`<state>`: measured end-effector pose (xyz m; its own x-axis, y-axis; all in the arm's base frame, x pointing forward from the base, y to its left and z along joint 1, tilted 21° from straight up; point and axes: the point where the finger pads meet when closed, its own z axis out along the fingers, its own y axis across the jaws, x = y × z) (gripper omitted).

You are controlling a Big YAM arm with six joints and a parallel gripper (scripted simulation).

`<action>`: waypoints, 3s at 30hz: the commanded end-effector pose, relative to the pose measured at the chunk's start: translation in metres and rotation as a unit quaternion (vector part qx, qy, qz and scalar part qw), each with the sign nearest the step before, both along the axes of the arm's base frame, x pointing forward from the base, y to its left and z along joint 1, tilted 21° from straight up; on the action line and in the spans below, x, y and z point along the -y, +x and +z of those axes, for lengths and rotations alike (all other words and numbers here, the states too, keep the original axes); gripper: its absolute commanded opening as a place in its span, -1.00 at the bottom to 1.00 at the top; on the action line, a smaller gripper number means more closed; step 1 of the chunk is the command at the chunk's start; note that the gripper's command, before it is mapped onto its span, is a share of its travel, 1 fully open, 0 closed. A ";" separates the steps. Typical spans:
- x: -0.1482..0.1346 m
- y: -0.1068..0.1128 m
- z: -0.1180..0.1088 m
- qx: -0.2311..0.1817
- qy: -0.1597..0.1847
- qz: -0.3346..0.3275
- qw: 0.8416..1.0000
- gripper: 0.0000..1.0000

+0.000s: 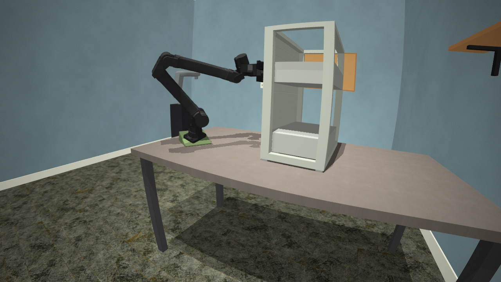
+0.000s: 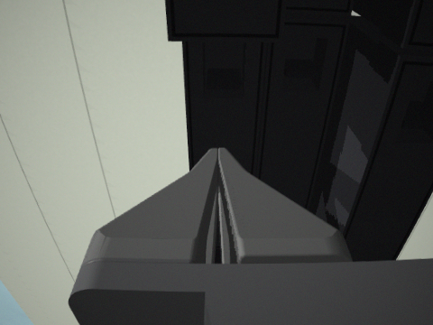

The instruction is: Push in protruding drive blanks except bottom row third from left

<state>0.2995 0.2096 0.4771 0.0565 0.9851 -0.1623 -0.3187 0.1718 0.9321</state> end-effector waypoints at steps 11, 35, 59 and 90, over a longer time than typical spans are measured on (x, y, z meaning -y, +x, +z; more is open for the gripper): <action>0.000 0.018 0.028 0.006 0.021 -0.010 1.000 -1.00; -0.001 0.025 0.029 0.006 0.021 -0.010 1.000 -1.00; 0.000 -0.018 -0.004 0.001 0.008 -0.004 1.000 -1.00; 0.018 -0.079 -0.037 -0.004 0.005 -0.010 1.000 -1.00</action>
<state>0.2194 0.2052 0.4342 0.0657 0.9824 -0.1747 -0.3045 0.1865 0.9341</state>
